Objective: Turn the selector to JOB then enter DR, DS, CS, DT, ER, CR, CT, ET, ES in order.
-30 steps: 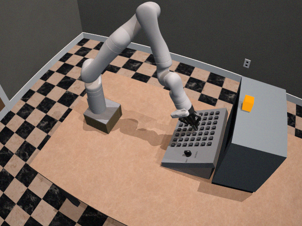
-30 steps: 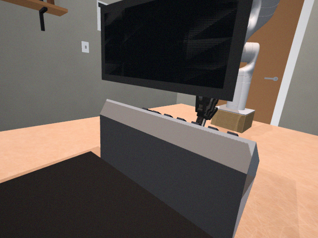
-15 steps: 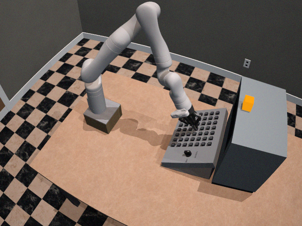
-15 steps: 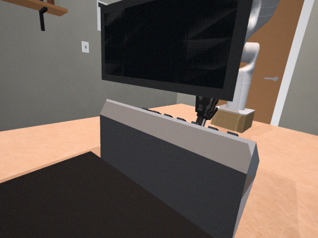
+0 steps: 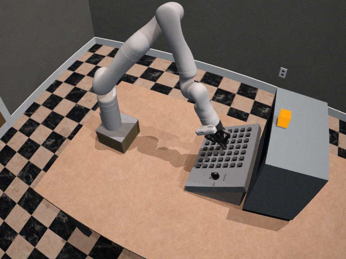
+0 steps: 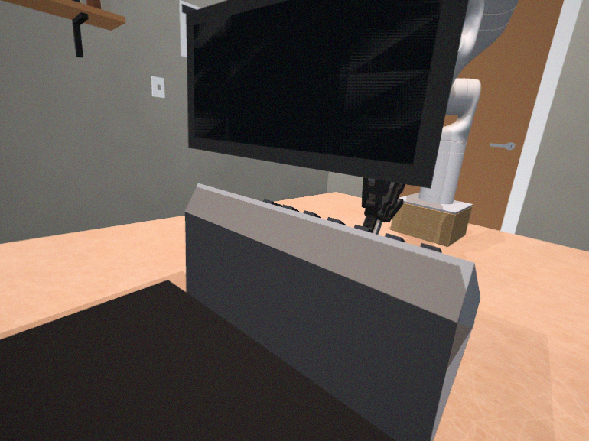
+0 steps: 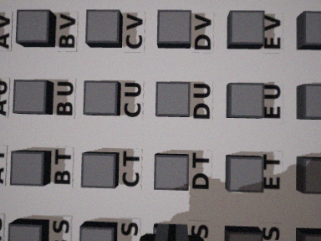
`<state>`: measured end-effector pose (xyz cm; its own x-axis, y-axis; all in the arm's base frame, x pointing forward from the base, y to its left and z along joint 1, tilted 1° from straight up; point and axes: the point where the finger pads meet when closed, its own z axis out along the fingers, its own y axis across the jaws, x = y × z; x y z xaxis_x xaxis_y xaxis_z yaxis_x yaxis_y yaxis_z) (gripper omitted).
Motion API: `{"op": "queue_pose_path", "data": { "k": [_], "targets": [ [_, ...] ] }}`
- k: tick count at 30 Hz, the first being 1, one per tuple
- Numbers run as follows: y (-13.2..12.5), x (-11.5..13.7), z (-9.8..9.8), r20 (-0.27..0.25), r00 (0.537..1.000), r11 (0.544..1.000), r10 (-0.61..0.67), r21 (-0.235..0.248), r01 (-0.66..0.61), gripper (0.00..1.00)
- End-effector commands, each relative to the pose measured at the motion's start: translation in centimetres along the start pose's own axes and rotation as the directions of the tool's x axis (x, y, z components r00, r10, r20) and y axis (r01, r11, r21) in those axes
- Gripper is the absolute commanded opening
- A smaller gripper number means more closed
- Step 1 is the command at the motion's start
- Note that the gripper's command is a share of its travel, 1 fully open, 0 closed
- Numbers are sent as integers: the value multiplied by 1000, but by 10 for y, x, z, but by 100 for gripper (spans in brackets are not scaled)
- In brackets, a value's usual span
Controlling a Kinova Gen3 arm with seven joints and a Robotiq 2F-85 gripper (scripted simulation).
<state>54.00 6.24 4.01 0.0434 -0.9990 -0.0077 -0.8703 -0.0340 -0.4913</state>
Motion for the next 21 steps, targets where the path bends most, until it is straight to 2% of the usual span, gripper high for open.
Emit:
{"op": "queue_pose_path", "data": {
  "k": [1, 10, 21],
  "targets": [
    [-1, 0, 0, 0, 1000, 1000, 0, 2, 0, 10],
    [-1, 0, -5, 0, 1000, 1000, 0, 2, 0, 10],
    [-1, 0, -22, 0, 1000, 1000, 0, 2, 0, 10]
  ]
}}
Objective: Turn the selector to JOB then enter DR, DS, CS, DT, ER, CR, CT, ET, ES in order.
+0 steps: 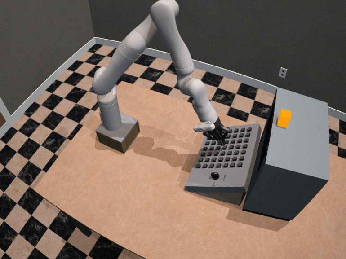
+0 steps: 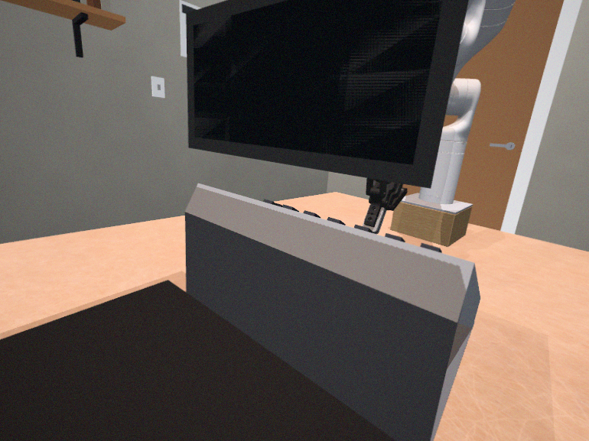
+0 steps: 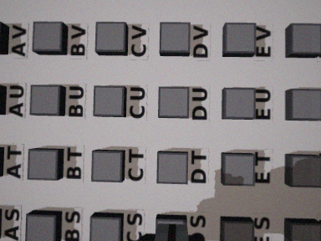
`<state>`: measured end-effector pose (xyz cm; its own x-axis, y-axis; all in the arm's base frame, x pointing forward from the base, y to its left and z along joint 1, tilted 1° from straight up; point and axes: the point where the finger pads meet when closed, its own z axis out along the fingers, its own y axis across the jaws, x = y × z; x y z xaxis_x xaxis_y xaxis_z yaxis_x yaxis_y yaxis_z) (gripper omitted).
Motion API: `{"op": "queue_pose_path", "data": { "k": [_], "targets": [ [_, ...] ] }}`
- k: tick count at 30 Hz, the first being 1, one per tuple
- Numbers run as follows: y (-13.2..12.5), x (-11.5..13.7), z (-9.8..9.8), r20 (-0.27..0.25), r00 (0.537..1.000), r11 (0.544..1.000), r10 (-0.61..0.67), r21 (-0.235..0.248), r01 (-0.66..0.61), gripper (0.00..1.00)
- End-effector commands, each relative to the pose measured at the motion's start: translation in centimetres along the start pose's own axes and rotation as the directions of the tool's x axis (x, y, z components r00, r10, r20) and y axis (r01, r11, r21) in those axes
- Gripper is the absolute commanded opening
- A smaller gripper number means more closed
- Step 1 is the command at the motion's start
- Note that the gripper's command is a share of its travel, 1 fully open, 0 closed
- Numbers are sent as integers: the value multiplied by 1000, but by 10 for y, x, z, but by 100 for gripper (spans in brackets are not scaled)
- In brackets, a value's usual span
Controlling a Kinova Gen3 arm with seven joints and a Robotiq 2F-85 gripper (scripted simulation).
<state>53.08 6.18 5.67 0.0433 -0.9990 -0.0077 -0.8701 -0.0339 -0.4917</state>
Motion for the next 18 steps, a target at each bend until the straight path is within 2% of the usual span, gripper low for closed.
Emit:
{"op": "queue_pose_path", "data": {
  "k": [1, 18],
  "targets": [
    [-1, 0, -4, 0, 1000, 1000, 0, 1, 0, 10],
    [-1, 0, -14, 0, 1000, 1000, 0, 1, 0, 10]
  ]
}}
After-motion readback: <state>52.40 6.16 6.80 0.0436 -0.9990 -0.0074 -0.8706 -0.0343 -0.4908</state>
